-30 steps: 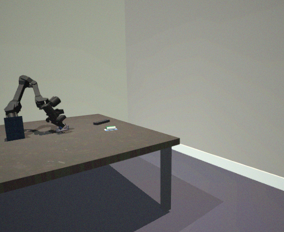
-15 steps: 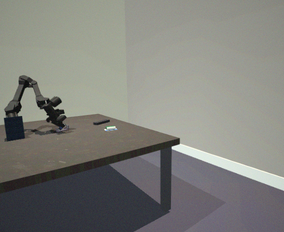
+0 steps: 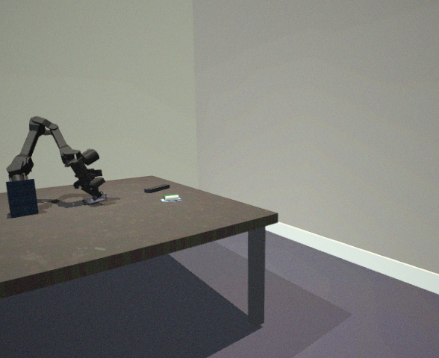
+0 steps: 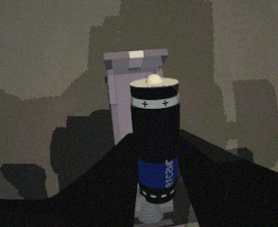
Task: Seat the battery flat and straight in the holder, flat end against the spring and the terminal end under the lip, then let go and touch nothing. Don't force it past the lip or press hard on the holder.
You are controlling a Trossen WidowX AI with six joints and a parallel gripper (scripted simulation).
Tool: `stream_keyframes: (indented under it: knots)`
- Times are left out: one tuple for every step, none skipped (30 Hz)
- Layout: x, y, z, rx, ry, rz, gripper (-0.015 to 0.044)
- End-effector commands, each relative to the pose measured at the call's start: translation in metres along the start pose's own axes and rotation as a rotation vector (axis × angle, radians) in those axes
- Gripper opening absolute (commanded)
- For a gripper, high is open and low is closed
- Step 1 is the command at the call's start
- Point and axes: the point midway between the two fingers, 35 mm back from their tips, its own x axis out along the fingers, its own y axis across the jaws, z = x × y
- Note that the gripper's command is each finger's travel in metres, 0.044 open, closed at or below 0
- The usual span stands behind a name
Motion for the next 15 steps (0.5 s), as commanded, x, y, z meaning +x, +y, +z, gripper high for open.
stream_keyframes:
  knots:
    - [0.0029,-0.0045,-0.0040,0.007,0.038,-0.020,0.0069]
    - [0.0031,-0.0045,-0.0038,0.010,0.043,-0.019,0.0069]
    - [0.0033,-0.0045,-0.0037,0.013,0.048,-0.019,0.0069]
    - [0.0037,-0.0043,-0.0031,0.012,0.053,-0.019,0.0069]
    - [0.0041,-0.0041,-0.0026,0.012,0.058,-0.019,0.0069]
    - [0.0044,-0.0039,-0.0021,0.011,0.062,-0.020,0.0069]
    - [0.0047,-0.0040,-0.0019,0.011,0.068,-0.020,0.0069]
    - [0.0050,-0.0042,-0.0018,0.010,0.073,-0.021,0.0069]
    - [0.0053,-0.0044,-0.0016,0.009,0.079,-0.022,0.0069]
    - [0.0056,-0.0045,-0.0015,0.007,0.084,-0.022,0.0069]
    - [0.0059,-0.0046,-0.0013,0.005,0.090,-0.023,0.0069]
    - [0.0062,-0.0047,-0.0011,0.004,0.096,-0.024,0.0069]
    - [0.0066,-0.0048,-0.0009,0.003,0.101,-0.024,0.0069]
    - [0.0069,-0.0048,-0.0007,0.003,0.107,-0.025,0.0069]
    - [0.0072,-0.0048,-0.0005,0.002,0.112,-0.025,0.0069]
